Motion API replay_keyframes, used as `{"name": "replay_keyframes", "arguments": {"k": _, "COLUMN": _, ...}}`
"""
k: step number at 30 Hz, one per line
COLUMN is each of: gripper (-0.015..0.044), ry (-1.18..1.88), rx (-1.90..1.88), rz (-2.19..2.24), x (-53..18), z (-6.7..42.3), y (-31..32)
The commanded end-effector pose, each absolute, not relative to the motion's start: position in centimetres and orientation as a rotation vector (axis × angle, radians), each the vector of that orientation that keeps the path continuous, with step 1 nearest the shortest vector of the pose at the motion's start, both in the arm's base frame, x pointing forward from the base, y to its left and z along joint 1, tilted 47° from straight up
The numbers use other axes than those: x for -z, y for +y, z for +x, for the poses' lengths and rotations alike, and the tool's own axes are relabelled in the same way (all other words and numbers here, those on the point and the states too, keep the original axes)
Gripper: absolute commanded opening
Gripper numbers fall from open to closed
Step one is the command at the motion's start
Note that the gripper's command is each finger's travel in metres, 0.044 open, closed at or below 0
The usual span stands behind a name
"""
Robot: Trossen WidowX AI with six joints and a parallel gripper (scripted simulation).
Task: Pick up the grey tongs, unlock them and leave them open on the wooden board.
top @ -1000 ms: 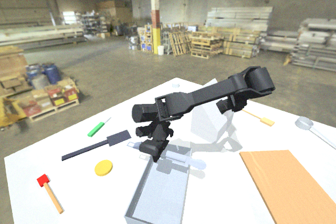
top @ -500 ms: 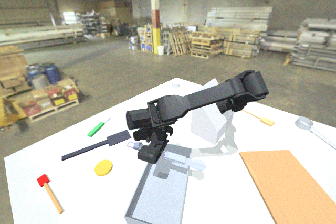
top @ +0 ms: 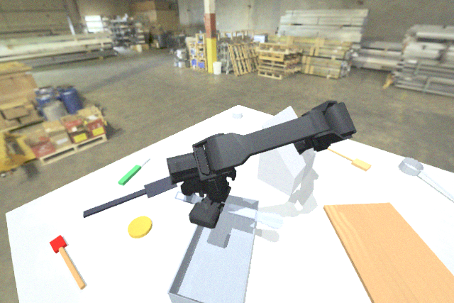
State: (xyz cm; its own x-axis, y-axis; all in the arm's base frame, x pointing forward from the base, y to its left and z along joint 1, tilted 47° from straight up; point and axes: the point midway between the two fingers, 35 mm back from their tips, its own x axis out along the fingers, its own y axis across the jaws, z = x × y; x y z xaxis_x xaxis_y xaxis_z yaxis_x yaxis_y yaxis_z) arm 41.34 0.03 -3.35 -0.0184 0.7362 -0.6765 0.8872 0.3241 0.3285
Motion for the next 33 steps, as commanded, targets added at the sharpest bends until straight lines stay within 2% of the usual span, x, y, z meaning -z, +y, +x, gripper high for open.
{"name": "replay_keyframes", "arguments": {"k": 1, "gripper": -0.0150, "ry": 1.793, "rx": 0.240, "rz": 1.434, "x": 3.2, "z": 41.3, "y": -0.2}}
{"name": "replay_keyframes", "arguments": {"k": 9, "gripper": -0.0150, "ry": 1.787, "rx": 0.194, "rz": 1.404, "x": 2.3, "z": 41.4, "y": 0.6}}
{"name": "replay_keyframes", "arguments": {"k": 21, "gripper": -0.0150, "ry": 1.710, "rx": -0.140, "rz": 1.111, "x": -4.8, "z": 41.3, "y": 5.8}}
{"name": "replay_keyframes", "arguments": {"k": 33, "gripper": -0.0150, "ry": 1.592, "rx": -0.463, "rz": 0.811, "x": -11.8, "z": 39.0, "y": 11.1}}
